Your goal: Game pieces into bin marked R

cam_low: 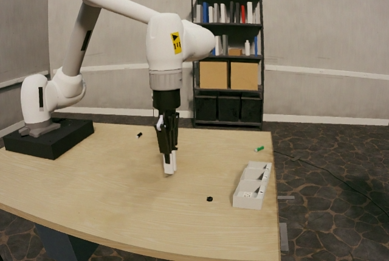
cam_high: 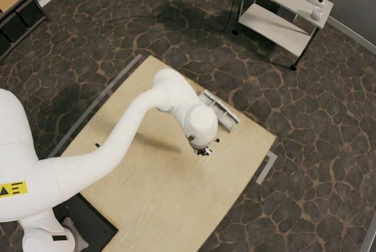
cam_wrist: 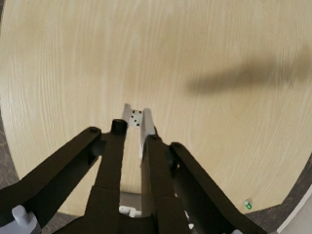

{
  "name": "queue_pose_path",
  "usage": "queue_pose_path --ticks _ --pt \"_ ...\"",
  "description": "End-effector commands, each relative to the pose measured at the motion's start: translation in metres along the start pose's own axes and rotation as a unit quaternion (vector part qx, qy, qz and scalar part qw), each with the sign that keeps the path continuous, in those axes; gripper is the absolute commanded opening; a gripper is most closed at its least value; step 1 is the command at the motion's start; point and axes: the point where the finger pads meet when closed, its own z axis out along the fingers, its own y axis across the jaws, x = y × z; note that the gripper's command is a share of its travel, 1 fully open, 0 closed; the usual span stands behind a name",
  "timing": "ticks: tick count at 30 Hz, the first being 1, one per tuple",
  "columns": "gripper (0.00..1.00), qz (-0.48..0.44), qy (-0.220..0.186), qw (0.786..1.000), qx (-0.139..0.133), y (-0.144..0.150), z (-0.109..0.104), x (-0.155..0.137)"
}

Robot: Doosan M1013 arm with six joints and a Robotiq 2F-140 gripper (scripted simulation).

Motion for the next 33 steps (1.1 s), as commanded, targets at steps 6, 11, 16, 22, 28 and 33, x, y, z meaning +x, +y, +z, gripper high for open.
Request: queue_pose_path --ticks 6,11,16,22,28,33 --pt "0.16 0.0 0.0 1.0 0.0 -0.001 -0.001 -0.044" --pt "0.16 0.0 0.0 1.0 0.0 -0.002 -0.001 -0.074" --pt "0.16 0.0 0.0 1.0 0.0 -0.003 -0.001 -0.104" --pt "0.16 0.0 0.0 1.0 0.0 -0.003 -0.001 -0.128" --pt "0.16 0.0 0.0 1.0 0.0 -0.004 -0.001 -0.157" --pt "0.16 -0.106 -0.001 0.994 0.0 -0.004 -0.001 -0.187"
